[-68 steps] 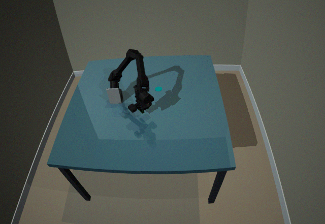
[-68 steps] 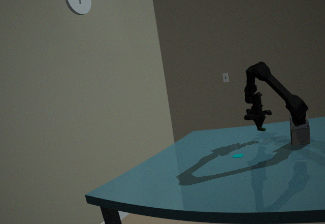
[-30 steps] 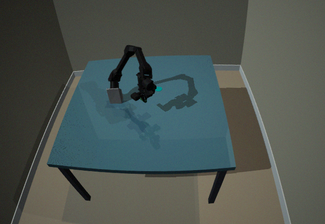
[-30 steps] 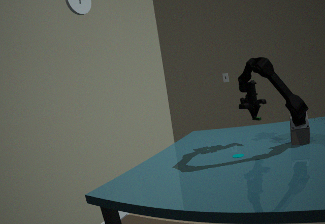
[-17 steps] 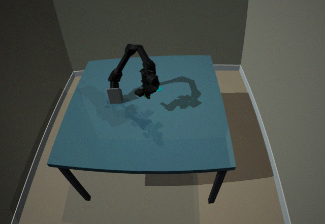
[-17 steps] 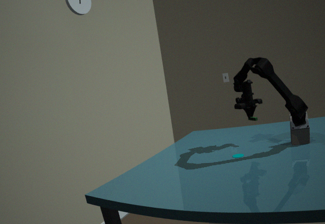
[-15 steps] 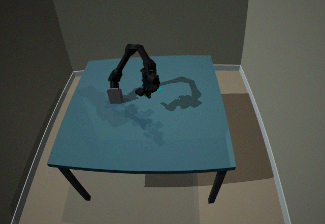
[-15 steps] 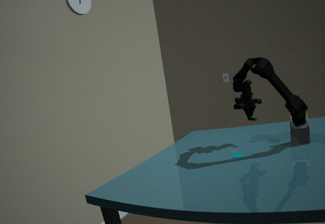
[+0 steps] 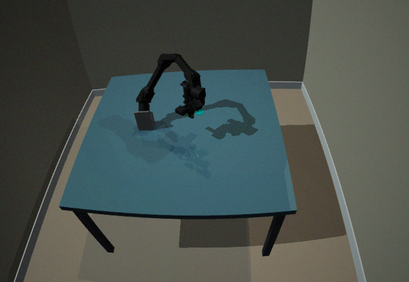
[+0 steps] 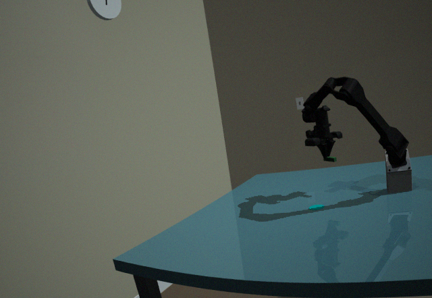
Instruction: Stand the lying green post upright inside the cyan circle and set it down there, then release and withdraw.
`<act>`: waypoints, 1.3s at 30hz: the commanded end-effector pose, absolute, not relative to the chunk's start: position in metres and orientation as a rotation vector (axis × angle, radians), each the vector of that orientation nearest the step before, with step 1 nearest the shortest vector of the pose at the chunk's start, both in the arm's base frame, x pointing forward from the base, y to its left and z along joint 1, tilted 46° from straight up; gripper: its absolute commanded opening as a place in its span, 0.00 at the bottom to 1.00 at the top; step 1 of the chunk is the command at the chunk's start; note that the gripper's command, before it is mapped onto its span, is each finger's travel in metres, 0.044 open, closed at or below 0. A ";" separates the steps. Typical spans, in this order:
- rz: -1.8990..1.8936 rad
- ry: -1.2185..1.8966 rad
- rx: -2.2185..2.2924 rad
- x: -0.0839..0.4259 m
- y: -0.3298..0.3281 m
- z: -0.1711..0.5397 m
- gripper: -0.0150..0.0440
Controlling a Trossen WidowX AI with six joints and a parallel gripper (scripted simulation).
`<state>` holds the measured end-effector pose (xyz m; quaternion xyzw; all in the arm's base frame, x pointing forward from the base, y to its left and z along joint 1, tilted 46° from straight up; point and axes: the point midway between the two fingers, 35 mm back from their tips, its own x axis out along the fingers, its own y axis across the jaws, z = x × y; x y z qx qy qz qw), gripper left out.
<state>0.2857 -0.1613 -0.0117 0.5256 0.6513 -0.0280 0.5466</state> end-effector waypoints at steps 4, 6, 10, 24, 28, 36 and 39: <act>-0.046 1.538 1.229 0.296 -0.150 0.004 0.29; -0.040 1.536 1.222 0.299 -0.147 0.008 0.29; -0.026 1.532 1.210 0.304 -0.139 0.017 0.29; 0.026 1.520 1.167 0.321 -0.112 0.047 0.29; 0.042 1.517 1.156 0.324 -0.104 0.056 0.29; 0.075 1.511 1.133 0.331 -0.086 0.074 0.29; 0.088 1.508 1.125 0.333 -0.080 0.081 0.29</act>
